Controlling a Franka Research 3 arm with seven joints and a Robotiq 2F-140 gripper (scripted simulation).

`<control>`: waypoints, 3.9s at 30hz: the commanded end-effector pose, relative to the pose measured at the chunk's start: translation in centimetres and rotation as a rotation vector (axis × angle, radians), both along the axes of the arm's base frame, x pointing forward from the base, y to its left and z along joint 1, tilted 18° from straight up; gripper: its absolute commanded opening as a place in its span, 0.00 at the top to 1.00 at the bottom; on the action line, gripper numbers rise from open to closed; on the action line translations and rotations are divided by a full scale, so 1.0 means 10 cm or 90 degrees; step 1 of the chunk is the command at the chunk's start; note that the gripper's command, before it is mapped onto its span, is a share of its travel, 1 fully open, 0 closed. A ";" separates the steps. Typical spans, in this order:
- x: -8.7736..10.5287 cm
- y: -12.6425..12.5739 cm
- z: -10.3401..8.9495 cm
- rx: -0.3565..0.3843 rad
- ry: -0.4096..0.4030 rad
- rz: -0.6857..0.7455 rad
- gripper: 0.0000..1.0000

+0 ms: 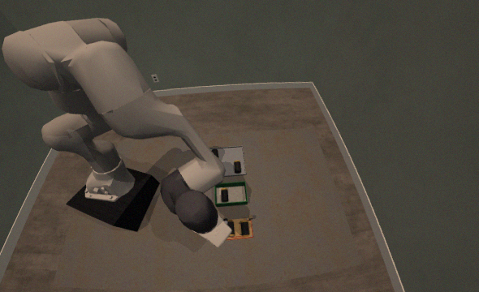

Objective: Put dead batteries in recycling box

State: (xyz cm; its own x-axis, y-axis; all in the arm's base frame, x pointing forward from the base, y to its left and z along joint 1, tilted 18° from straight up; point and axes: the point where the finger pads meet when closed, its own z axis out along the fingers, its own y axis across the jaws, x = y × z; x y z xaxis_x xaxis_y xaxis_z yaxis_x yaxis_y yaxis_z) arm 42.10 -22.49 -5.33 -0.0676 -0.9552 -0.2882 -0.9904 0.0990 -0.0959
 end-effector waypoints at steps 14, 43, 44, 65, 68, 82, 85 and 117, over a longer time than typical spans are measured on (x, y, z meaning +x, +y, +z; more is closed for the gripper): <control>0.03 -0.01 0.00 -0.001 -0.002 0.001 0.71; 0.02 -0.01 0.00 -0.001 -0.002 0.001 0.71; 0.02 -0.01 0.00 -0.001 -0.002 0.001 0.71; 0.01 0.00 0.00 -0.001 -0.002 0.001 0.71; 0.01 0.00 0.00 -0.001 -0.002 0.001 0.71; 0.01 0.00 0.00 -0.001 -0.002 0.001 0.71; 0.01 0.00 0.00 -0.001 -0.002 0.001 0.71; 0.07 0.12 -0.42 -0.001 -0.002 0.001 0.71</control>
